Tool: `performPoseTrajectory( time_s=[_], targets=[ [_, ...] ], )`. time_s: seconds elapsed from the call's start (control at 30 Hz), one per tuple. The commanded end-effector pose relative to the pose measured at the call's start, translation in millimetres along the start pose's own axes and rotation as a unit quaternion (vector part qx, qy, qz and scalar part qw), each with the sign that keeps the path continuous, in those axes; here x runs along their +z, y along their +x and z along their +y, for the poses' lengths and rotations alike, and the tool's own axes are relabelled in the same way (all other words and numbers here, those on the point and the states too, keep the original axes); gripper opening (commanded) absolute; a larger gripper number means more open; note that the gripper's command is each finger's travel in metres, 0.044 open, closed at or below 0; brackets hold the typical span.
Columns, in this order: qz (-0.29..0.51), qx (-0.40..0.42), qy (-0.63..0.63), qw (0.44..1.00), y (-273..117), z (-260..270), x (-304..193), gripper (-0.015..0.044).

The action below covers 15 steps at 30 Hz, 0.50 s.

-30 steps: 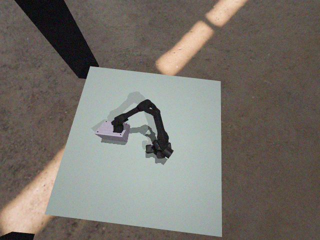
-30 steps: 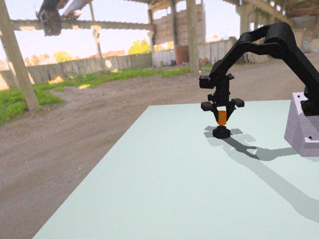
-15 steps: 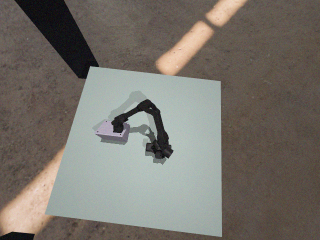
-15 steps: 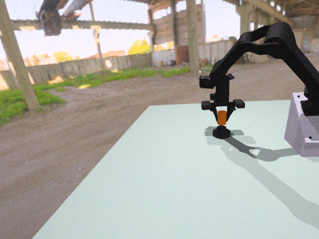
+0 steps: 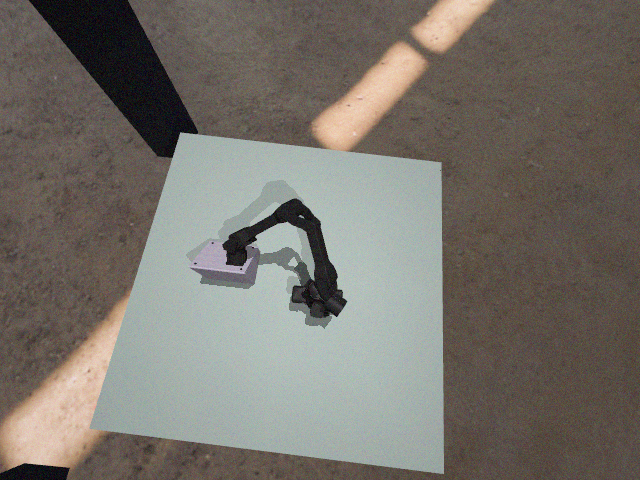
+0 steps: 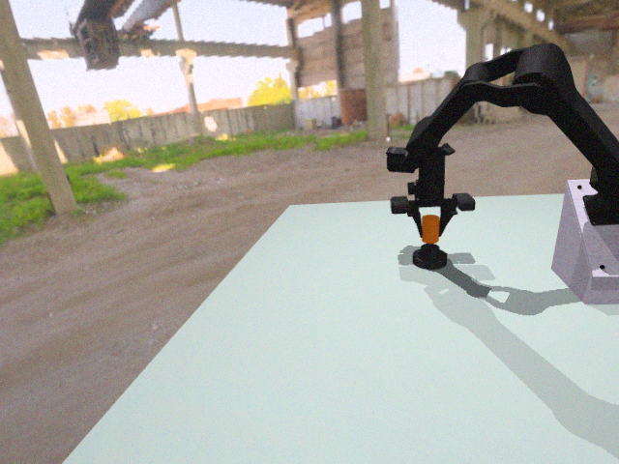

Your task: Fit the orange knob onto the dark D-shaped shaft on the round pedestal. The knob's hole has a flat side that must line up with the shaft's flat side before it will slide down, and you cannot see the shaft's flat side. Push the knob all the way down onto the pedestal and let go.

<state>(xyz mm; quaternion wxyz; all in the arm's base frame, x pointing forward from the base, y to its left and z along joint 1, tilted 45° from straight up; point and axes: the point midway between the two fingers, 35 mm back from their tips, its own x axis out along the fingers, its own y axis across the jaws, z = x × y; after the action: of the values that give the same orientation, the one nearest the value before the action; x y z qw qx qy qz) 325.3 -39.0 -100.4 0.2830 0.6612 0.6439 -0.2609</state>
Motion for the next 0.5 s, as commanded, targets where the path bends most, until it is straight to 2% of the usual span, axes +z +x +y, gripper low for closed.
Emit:
performPoseTrajectory(
  time_s=[0.0,0.47],
  targets=[
    [0.001,0.000,0.003,1.000,0.6,0.2,-0.3,0.0000],
    [0.001,0.000,0.007,1.000,-4.2,1.2,-0.4,0.0000]
  ],
)
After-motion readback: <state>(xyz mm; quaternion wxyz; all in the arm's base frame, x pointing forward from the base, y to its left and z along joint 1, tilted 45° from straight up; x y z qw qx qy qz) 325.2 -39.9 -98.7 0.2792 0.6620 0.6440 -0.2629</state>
